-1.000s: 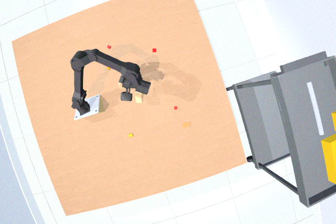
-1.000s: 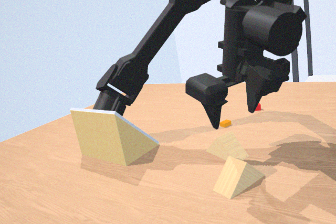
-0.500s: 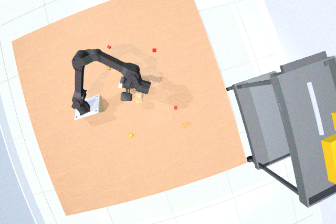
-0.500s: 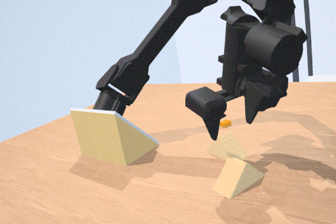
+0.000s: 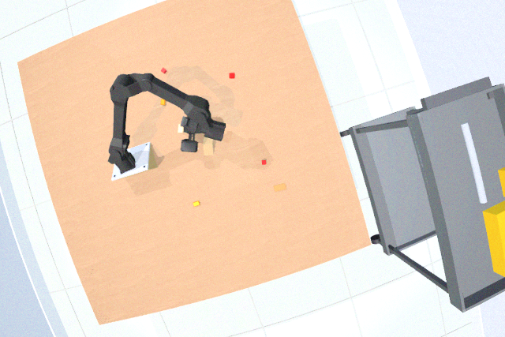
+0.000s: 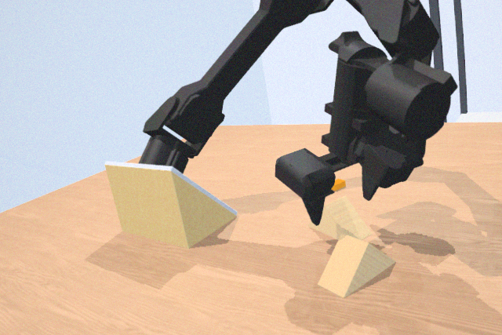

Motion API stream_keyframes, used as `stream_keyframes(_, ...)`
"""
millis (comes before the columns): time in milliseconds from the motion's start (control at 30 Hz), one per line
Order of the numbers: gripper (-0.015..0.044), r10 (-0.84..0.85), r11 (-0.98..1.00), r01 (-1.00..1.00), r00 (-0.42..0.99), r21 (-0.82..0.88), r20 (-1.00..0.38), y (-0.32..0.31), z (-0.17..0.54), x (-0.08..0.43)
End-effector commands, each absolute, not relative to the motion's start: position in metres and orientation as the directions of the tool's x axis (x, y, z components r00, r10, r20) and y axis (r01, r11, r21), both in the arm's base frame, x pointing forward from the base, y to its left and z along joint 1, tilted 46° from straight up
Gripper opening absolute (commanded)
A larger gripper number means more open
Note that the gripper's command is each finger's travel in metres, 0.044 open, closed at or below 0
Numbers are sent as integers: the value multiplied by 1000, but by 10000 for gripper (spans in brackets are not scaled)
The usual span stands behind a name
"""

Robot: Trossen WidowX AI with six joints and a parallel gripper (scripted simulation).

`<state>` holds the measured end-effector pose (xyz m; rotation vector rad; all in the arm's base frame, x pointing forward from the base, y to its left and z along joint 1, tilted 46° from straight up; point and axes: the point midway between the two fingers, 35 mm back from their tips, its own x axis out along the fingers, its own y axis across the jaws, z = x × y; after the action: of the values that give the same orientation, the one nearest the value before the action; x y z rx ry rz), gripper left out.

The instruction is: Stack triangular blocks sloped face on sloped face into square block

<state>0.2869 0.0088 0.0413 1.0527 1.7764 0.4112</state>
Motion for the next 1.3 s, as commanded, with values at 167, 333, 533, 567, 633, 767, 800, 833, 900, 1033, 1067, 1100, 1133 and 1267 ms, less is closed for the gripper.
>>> stream_keyframes(167,440,810,562,477,-150,676,-567,21,32,282)
stream_keyframes(333,440,810,562,478,-156,675,-565,25,29,281)
stream_keyframes(533,282,810,562,478,-156,675,-565,25,29,281)
stream_keyframes(567,256,810,562,478,-156,675,-565,25,29,281)
stream_keyframes(633,204,810,562,478,-156,675,-565,25,29,281)
stream_keyframes(767,157,810,562,478,-156,675,-565,25,29,281)
stream_keyframes(800,151,810,562,478,-156,675,-565,25,29,281)
stream_keyframes(833,144,810,562,478,-156,675,-565,25,29,281)
stream_keyframes(900,131,810,562,478,-156,675,-565,25,29,281)
stream_keyframes(1033,45,810,562,478,-156,675,-565,25,29,281)
stream_keyframes(1067,19,810,563,478,-156,674,-565,25,29,280)
stream_keyframes(1100,0,809,564,476,-157,674,-566,23,31,280)
stream_keyframes(1133,0,808,566,475,-158,674,-567,22,32,280)
stream_keyframes(1267,0,808,566,475,-158,674,-568,21,33,280)
